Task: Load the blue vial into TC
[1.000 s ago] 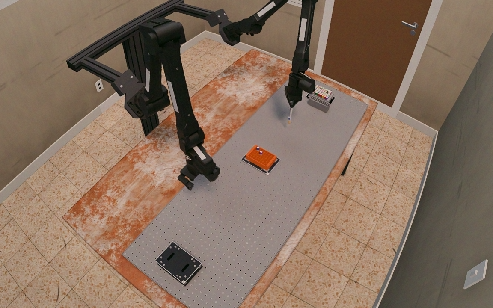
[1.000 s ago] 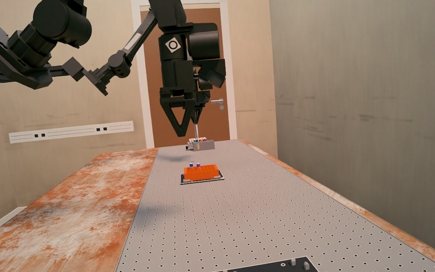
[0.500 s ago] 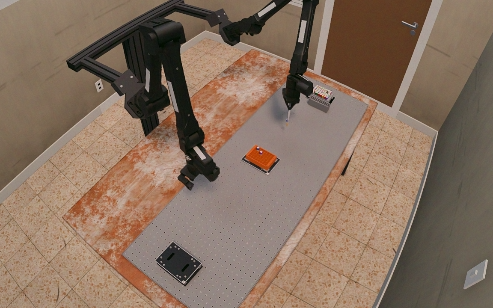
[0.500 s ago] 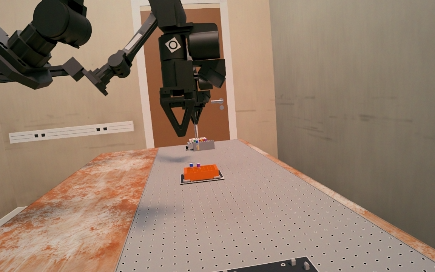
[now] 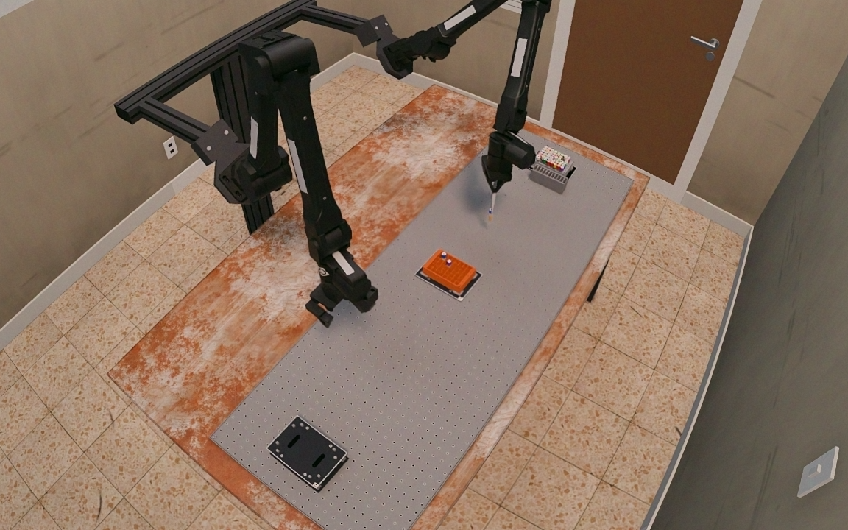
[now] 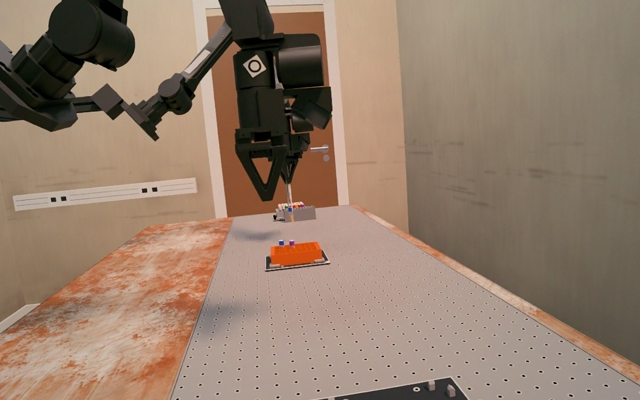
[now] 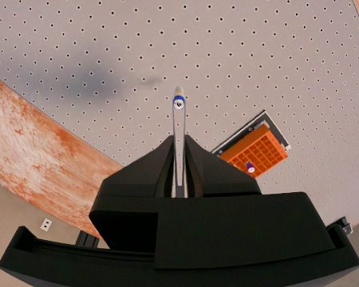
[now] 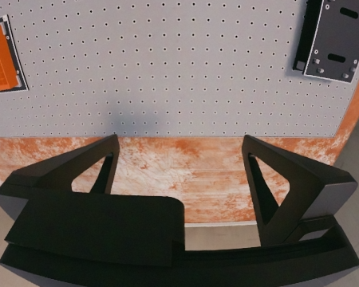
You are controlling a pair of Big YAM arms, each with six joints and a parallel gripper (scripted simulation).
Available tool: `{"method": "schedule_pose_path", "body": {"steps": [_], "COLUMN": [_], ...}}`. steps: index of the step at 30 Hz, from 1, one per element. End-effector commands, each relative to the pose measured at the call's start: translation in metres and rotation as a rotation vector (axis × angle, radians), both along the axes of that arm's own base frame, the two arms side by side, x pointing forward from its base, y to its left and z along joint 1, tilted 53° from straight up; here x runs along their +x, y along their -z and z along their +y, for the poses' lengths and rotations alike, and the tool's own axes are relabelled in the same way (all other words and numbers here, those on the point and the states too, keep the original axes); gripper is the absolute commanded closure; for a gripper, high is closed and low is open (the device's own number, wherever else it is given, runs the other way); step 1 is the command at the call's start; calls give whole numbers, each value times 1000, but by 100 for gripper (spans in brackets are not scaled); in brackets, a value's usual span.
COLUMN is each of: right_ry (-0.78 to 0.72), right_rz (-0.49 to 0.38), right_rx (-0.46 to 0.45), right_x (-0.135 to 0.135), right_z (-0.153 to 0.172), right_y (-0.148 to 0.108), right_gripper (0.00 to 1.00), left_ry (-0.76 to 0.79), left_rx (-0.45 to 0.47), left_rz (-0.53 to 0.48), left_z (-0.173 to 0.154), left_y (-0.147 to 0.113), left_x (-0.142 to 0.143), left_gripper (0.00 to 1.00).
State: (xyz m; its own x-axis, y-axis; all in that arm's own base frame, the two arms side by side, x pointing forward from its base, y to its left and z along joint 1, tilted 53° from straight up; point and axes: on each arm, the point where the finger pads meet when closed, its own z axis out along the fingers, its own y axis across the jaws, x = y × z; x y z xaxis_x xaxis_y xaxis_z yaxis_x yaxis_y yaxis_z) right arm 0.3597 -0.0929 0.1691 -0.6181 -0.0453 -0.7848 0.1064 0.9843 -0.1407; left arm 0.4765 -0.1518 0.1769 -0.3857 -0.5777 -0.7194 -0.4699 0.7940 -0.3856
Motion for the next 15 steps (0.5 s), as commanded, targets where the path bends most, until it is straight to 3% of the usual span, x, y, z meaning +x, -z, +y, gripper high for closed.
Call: {"method": "schedule_pose_path", "body": {"steps": [1,10,15], "right_ry": [0,0,0], "right_rz": [-10,-10,-10], "right_rx": [-12,-12,-12], "right_x": [2,2,2], "right_z": [-2,-2,-2], "right_y": [-6,-6,-6], "right_gripper": [0,0,0], "left_ry": [4,-19,3], "left_rx": [-14,-13,-14], "left_rz": [0,2,2], "left_z": [-16,-17,-36], "left_y": [-2,1,3], "left_x": [4,8,4], "left_gripper": [91,91,91]}}
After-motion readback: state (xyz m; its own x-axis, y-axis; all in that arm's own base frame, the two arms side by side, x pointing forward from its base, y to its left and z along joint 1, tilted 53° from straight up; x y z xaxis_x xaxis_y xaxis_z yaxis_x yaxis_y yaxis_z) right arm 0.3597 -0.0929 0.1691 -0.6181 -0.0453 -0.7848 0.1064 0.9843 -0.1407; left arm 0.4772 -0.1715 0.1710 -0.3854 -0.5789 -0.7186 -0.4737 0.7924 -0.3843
